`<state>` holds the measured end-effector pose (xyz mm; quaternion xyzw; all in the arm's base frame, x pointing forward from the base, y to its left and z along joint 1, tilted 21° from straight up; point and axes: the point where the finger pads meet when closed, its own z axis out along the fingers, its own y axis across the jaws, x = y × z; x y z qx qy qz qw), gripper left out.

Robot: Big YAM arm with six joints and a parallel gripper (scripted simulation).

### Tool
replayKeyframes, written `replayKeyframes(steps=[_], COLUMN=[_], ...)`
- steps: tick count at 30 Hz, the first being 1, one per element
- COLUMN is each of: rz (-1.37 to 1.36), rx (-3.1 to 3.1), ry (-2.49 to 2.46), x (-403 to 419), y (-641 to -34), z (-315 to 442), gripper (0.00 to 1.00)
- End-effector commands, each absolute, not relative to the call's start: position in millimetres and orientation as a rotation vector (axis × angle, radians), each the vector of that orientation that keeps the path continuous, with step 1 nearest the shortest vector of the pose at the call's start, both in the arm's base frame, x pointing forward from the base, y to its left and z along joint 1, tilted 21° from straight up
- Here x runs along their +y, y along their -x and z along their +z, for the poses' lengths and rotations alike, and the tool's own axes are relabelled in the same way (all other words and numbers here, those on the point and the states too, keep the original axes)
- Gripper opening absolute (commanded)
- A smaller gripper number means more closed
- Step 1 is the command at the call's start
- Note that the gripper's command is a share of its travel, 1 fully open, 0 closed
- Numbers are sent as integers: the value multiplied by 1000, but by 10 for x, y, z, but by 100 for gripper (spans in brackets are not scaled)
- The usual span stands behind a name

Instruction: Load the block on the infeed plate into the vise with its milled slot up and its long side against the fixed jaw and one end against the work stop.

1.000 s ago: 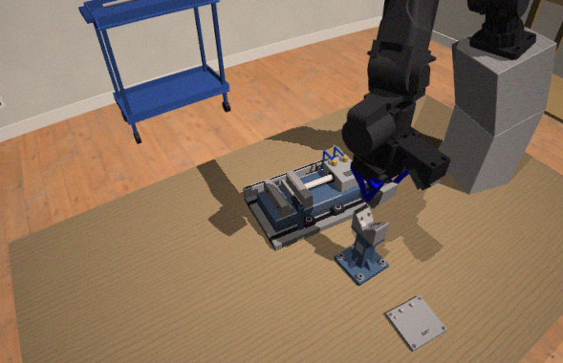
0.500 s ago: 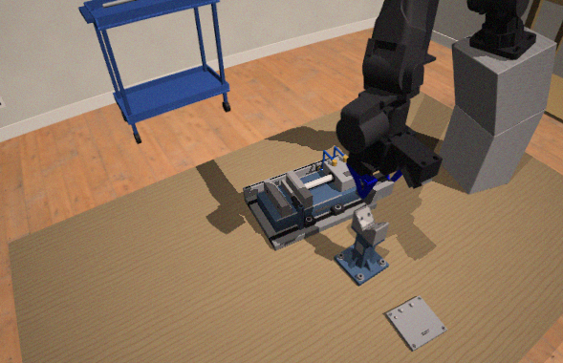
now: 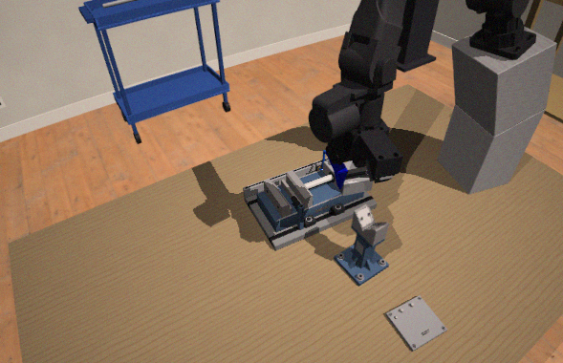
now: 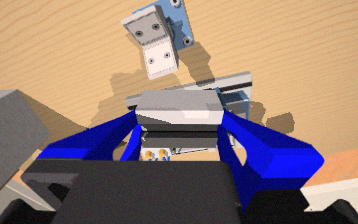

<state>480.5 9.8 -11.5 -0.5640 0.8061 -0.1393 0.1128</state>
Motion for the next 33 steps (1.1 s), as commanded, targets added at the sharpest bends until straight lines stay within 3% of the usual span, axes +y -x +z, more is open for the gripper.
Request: replayKeyframes(steps=[1, 33], rz=[-390, -190], rx=[2462, 2773], ry=[1460, 224], x=[-67, -1443], y=[-4982, -5205], z=[-3, 261], gripper=[0, 0])
